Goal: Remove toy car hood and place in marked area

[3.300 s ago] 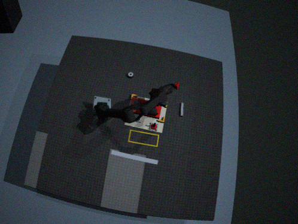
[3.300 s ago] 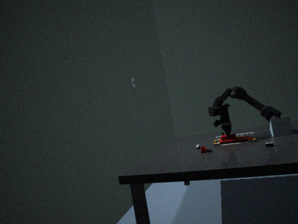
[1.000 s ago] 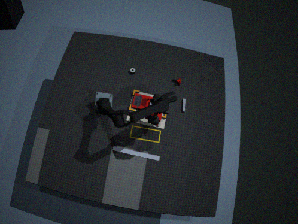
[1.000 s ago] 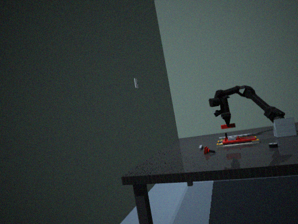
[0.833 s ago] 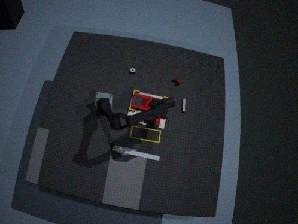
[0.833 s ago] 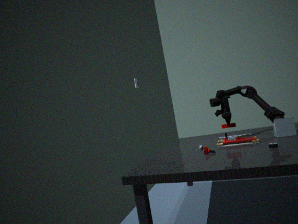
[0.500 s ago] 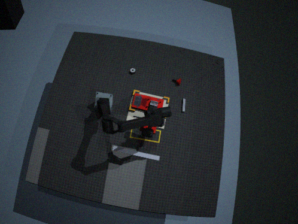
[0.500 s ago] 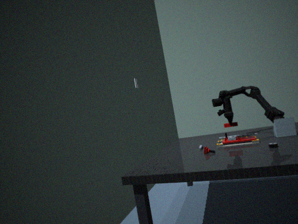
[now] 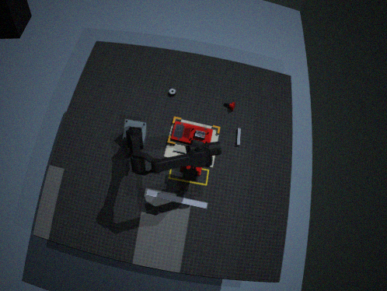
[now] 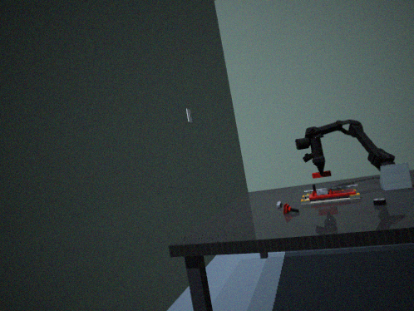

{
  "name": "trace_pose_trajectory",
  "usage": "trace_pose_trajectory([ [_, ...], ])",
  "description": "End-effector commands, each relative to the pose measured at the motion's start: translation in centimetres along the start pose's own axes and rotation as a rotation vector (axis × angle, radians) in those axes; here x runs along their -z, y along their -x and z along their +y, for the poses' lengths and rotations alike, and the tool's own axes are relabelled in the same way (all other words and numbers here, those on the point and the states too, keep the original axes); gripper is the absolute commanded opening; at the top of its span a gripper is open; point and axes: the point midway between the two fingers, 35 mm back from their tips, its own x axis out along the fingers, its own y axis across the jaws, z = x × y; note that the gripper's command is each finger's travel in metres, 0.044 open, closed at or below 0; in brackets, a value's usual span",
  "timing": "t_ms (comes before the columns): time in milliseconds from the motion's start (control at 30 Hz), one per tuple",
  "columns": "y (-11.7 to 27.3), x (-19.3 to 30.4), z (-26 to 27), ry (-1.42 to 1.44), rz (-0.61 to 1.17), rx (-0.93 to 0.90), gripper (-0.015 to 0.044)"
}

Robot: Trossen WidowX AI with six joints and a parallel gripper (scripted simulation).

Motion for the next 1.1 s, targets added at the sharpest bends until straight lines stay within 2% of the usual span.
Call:
trace_pose_trajectory([
  [0,-0.3,0.0,0.1,0.007,-0.004,0.002,0.0000],
  [1067,-3.4,-0.2,0.1,0.007,-0.005,0.001,0.0000],
])
